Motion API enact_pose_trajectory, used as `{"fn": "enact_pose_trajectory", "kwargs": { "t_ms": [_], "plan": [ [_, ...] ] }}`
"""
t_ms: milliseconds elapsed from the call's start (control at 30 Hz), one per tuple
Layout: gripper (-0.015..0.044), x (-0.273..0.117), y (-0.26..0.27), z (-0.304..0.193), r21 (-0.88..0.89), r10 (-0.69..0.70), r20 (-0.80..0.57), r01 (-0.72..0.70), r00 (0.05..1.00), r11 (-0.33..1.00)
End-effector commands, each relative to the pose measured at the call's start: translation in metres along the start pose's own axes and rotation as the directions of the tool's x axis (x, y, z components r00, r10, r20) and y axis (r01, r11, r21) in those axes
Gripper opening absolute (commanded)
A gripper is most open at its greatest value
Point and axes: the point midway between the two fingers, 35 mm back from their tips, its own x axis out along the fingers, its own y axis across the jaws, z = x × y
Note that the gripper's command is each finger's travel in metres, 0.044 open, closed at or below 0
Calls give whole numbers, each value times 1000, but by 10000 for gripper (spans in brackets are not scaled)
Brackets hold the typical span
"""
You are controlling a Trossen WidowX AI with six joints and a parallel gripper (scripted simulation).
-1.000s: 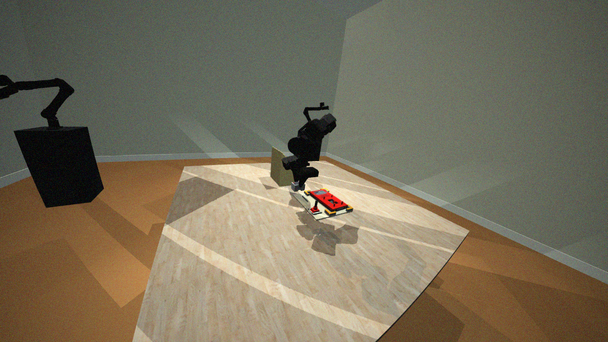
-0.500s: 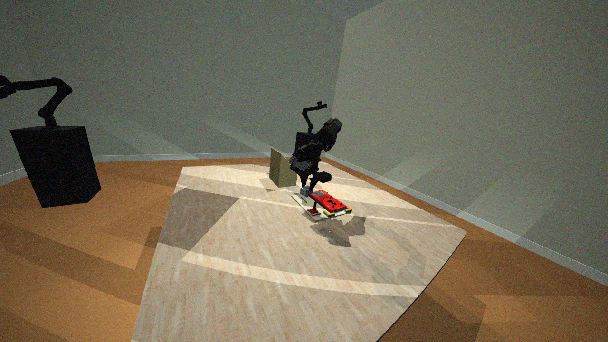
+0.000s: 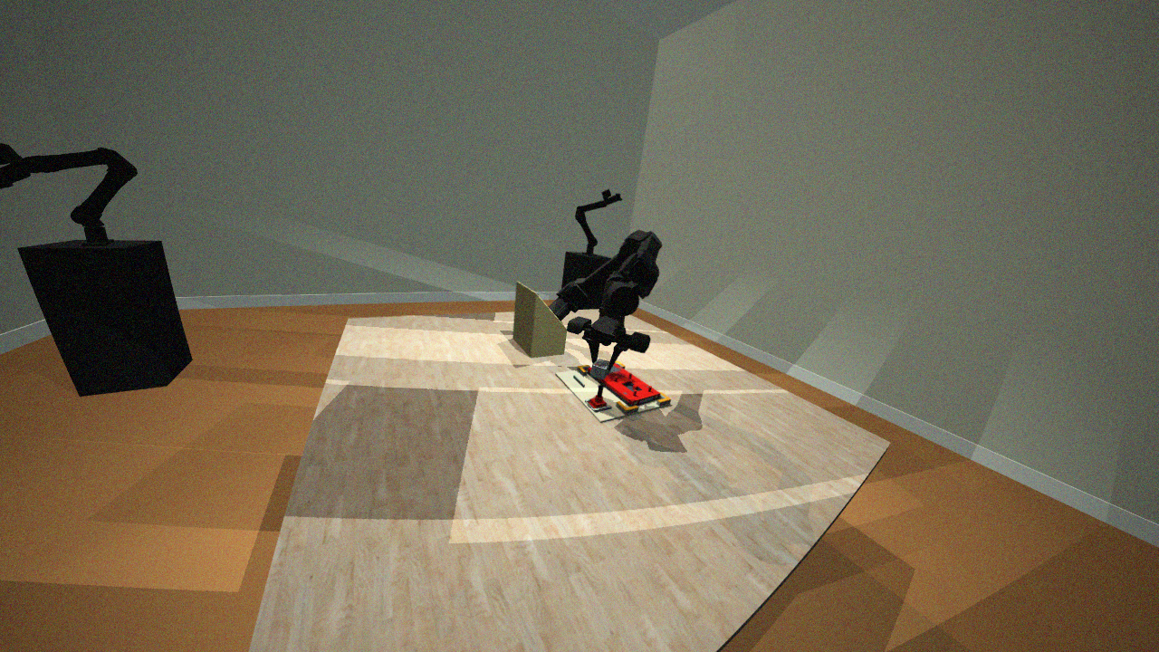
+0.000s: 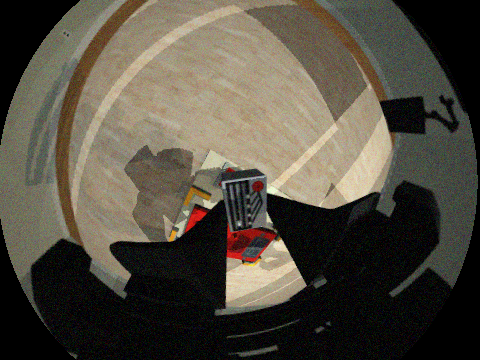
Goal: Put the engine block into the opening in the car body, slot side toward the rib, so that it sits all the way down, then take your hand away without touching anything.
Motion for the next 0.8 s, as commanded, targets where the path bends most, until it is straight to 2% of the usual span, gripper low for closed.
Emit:
{"fn": "enact_pose_trajectory", "kwargs": {
  "t_ms": [0, 367, 767],
  "plan": [
    [0, 3, 7, -8, -70, 4, 0, -4, 1000, 998],
    [0, 14, 28, -36, -301, 7, -2, -7, 1000, 954],
    [0, 26, 46, -68, -534, 13, -10, -16, 1000, 846]
  ]
}}
